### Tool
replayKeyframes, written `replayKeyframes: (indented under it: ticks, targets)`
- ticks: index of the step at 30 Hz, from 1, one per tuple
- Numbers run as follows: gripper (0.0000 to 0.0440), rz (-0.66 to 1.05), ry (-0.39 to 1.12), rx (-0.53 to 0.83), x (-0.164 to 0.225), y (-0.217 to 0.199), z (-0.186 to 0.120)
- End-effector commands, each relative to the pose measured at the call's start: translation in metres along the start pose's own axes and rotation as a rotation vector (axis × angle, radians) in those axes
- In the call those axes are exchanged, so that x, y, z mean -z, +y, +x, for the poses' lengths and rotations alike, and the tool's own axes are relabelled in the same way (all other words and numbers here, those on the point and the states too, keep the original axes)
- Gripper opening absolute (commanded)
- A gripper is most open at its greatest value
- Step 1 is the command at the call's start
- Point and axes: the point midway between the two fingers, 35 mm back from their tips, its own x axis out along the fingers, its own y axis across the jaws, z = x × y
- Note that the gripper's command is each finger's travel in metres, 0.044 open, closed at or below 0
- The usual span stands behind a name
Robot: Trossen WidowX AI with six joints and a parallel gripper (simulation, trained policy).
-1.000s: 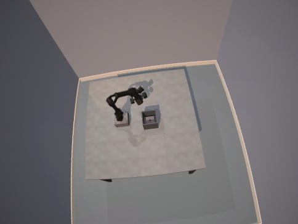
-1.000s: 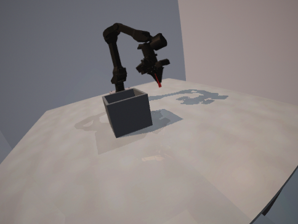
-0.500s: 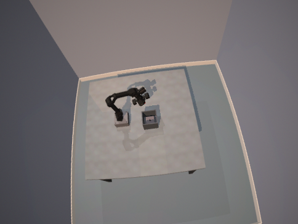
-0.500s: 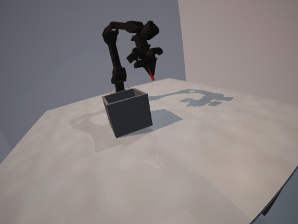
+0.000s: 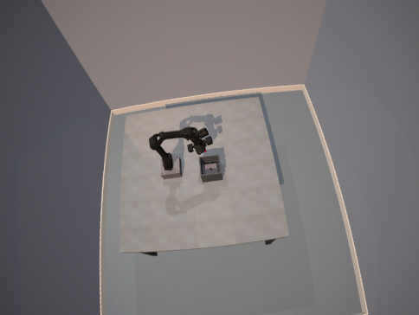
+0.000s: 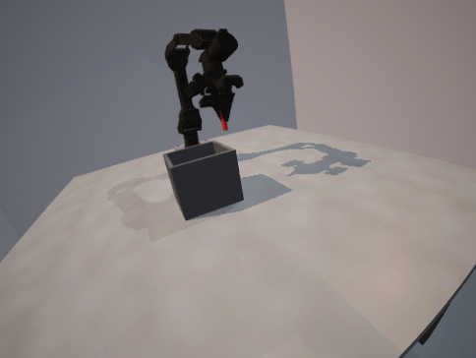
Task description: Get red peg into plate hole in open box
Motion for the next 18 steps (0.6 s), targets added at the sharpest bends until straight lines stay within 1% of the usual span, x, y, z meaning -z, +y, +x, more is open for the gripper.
replayKeyframes:
  ticks: [1,18]
  targets:
    - [0.0000,0.004,-0.018,0.025,-0.013,0.000,0.003]
    - [0.0000,0.021,-0.037,0.116,-0.053,-0.004,0.019]
